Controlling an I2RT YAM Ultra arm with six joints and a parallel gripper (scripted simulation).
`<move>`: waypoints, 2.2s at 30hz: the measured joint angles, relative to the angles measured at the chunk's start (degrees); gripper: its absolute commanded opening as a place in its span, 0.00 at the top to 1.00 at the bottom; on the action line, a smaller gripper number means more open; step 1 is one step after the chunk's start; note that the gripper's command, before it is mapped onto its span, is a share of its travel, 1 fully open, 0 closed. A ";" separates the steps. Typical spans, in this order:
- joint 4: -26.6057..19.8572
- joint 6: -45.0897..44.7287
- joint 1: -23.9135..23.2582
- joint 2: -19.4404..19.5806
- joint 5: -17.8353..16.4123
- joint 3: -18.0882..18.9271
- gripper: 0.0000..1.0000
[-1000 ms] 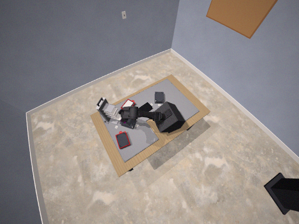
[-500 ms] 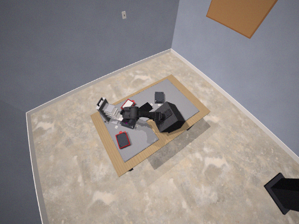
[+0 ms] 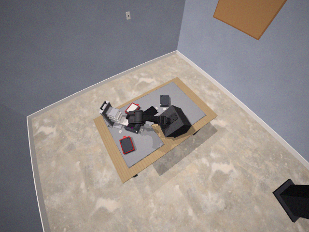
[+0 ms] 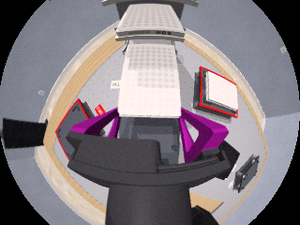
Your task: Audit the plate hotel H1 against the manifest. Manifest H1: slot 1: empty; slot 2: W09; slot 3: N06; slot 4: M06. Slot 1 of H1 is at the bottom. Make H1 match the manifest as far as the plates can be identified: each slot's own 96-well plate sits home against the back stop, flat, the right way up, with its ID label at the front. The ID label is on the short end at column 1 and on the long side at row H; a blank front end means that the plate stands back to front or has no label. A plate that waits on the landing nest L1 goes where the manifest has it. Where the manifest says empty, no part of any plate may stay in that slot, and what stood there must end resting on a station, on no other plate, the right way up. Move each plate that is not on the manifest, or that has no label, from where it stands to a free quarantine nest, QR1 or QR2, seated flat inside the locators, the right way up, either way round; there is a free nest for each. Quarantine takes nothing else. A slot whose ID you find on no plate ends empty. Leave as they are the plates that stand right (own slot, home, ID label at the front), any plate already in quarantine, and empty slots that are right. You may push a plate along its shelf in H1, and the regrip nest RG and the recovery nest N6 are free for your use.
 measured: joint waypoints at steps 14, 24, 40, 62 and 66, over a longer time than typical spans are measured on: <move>3.10 0.17 1.16 -0.33 1.05 -3.45 0.15; 4.72 0.31 2.12 -0.33 1.68 -6.40 0.15; 7.98 0.46 3.08 -0.35 2.91 -9.27 0.15; 8.46 0.46 3.08 -0.35 3.04 -9.29 0.15; 8.46 0.46 3.08 -0.35 3.04 -9.29 0.15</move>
